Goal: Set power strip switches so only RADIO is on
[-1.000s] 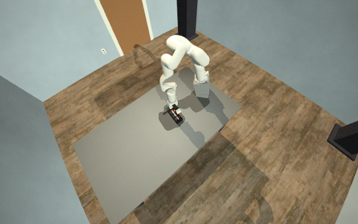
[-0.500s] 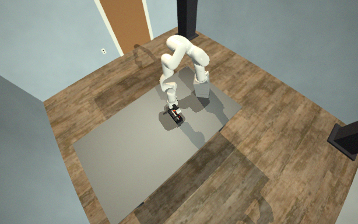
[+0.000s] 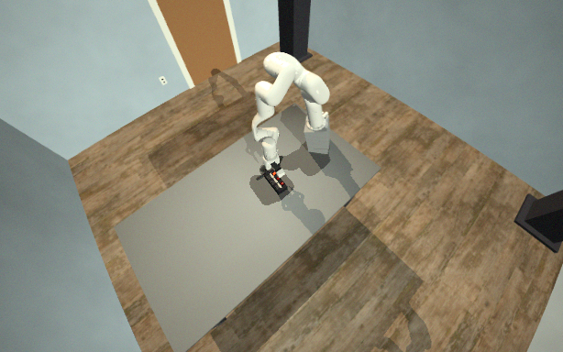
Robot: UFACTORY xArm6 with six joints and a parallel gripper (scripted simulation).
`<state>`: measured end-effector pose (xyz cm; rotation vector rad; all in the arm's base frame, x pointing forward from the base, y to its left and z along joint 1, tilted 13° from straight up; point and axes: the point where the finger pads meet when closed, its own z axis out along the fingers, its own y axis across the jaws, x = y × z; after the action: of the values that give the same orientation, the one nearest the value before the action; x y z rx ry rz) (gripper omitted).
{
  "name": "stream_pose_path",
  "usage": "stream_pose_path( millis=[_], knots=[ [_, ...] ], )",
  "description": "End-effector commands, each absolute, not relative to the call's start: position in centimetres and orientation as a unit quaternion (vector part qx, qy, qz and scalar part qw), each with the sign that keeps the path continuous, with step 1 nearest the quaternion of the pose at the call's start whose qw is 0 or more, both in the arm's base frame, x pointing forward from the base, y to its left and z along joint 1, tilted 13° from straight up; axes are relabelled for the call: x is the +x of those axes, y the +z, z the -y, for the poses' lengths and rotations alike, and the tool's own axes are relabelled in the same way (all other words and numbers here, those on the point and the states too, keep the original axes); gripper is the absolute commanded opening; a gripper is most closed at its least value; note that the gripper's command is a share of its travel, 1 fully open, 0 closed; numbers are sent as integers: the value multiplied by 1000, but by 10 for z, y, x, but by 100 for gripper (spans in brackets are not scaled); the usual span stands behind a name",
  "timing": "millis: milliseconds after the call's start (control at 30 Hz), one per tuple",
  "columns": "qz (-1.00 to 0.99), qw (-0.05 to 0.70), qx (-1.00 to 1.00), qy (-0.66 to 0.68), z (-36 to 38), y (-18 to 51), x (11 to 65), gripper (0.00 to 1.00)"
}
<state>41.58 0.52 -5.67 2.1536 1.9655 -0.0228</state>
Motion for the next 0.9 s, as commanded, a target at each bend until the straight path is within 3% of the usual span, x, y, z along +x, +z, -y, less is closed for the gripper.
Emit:
stream_pose_path(
  millis=[0, 433, 867],
  knots=[
    [-670, 112, 734, -7, -9, -34, 414, 100],
    [-670, 112, 734, -7, -19, 20, 406, 100],
    [-670, 112, 734, -7, -20, 25, 406, 100]
  ],
)
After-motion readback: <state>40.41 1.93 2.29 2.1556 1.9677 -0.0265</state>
